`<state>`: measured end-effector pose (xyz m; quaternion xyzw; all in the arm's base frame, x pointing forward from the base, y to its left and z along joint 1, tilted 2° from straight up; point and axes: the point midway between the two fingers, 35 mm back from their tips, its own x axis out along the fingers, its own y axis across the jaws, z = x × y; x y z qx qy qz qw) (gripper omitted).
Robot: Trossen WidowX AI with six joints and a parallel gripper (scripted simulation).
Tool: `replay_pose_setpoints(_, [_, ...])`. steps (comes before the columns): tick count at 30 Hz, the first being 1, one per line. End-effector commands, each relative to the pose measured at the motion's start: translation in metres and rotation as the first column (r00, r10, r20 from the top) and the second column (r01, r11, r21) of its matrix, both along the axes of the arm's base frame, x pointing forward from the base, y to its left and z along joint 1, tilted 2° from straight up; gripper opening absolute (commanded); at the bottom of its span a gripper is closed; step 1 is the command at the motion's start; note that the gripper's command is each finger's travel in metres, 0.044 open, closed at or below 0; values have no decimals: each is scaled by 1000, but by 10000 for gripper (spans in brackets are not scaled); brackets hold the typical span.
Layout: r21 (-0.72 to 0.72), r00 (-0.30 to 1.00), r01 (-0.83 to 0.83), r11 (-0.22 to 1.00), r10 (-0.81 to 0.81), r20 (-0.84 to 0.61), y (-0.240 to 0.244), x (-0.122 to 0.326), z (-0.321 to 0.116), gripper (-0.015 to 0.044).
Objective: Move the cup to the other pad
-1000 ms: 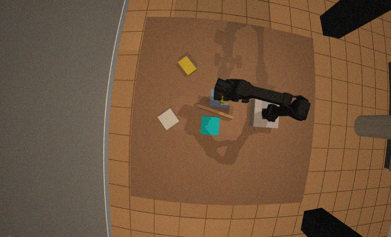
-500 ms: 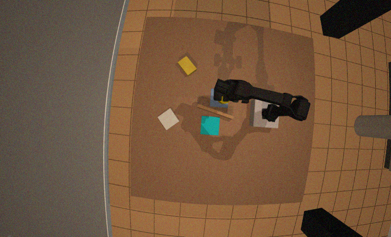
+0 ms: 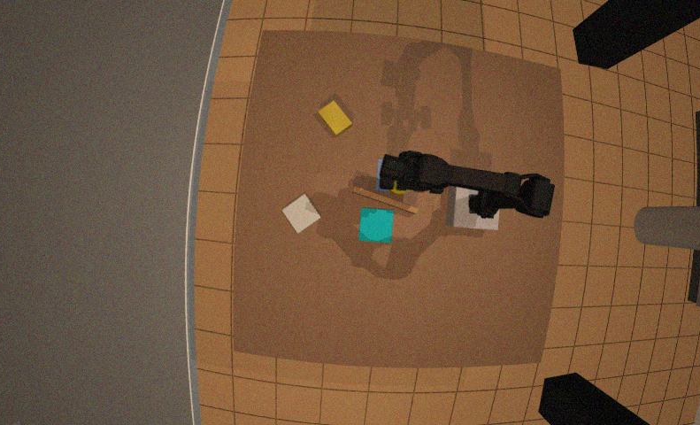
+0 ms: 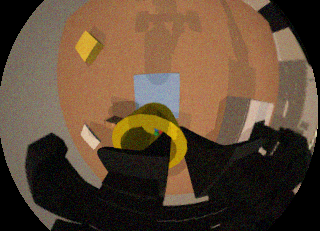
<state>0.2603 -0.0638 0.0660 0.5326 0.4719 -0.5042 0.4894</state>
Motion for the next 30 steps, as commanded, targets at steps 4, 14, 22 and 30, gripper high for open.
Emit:
replay_pose_setpoints(4, [-5,1000,3,1000,-3,5,13,6,1,0])
replay_pose_setpoints(14, [-4,1000,4,1000,-4,7,31,13,2,0])
replay_pose_setpoints(22, [-3,1000,4,1000,-4,8,46,19,3,0])
replay_pose_setpoints(30, [-1,1000,4,1000,-4,8,62,25,4,0])
